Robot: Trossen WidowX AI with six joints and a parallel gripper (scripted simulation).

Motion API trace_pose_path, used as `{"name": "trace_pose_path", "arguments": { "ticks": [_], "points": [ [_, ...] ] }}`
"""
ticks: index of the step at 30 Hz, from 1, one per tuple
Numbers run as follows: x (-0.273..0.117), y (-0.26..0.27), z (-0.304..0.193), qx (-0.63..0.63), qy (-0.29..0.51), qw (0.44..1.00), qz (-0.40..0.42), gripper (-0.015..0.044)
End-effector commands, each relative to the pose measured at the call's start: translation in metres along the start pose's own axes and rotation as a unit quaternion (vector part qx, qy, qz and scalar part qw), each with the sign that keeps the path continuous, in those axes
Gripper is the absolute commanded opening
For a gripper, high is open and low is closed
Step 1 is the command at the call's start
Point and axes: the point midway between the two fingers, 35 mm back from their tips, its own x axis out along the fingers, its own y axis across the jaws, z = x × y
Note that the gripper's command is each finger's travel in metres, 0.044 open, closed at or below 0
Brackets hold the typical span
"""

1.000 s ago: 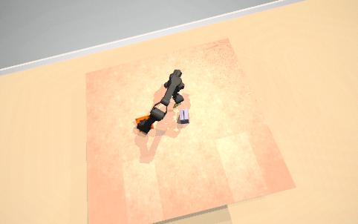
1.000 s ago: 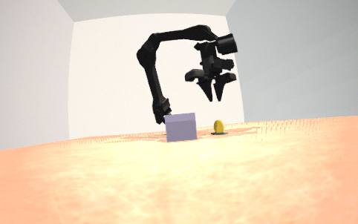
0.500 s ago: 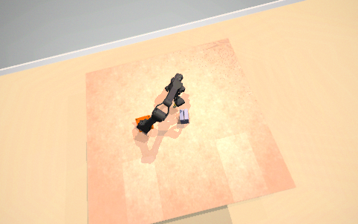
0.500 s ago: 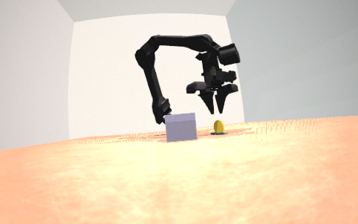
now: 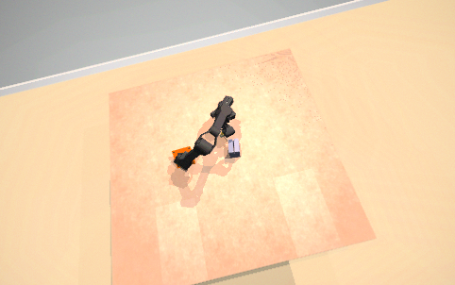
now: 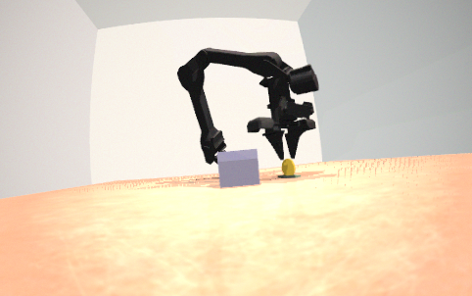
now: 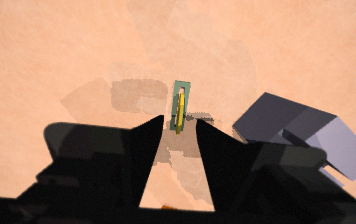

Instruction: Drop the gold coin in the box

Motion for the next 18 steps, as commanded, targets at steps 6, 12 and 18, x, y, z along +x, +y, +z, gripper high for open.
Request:
{"name": "trace_pose_path", "arguments": {
  "ticks": [6, 12, 18],
  "points": [
    [0.015, 0.0, 0.0, -0.004, -0.001, 1.0, -0.003, 0.0161],
    [0.024, 0.0, -0.001, -0.005, -0.001, 1.0, -0.004, 0.0161],
    [0.034, 0.0, -0.001, -0.004, -0.001, 1.0, -0.004, 0.0161]
  ]
}}
